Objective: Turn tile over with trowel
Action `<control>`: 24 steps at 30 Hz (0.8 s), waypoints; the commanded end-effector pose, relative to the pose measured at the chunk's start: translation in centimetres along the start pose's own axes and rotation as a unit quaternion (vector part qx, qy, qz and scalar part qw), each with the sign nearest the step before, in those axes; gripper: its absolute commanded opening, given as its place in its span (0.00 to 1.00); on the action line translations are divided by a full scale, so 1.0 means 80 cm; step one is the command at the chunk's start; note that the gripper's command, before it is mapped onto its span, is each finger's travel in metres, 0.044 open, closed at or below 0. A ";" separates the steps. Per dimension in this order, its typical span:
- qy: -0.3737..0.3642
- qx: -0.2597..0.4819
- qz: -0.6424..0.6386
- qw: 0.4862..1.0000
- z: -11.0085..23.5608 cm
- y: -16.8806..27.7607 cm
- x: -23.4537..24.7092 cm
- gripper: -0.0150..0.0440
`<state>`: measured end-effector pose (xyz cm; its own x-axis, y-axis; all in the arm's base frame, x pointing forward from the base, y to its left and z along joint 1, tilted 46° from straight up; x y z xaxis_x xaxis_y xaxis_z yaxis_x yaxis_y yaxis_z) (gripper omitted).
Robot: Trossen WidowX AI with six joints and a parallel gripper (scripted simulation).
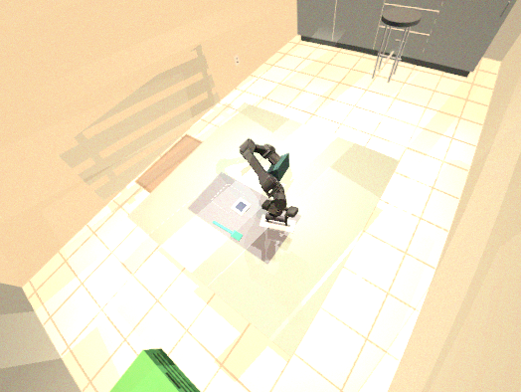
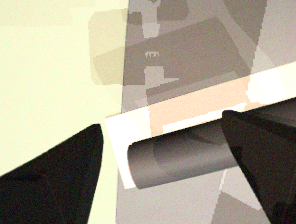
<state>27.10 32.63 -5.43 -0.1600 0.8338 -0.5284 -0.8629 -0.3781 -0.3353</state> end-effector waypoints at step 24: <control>0.009 -0.124 0.417 0.900 -0.002 0.038 -0.025 0.76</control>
<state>25.06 30.14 -5.69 -0.6748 0.2955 -0.6762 -0.3833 -0.9234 -0.0211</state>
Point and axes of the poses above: the point midway between the two fingers, 35 mm back from their tips, its own z axis back along the fingers, its own x axis across the jaws, y = z × x, the point moved 7 cm from there along z, back along the fingers, and after that the axes turned 8 degrees about -z, right-handed, at the moved point
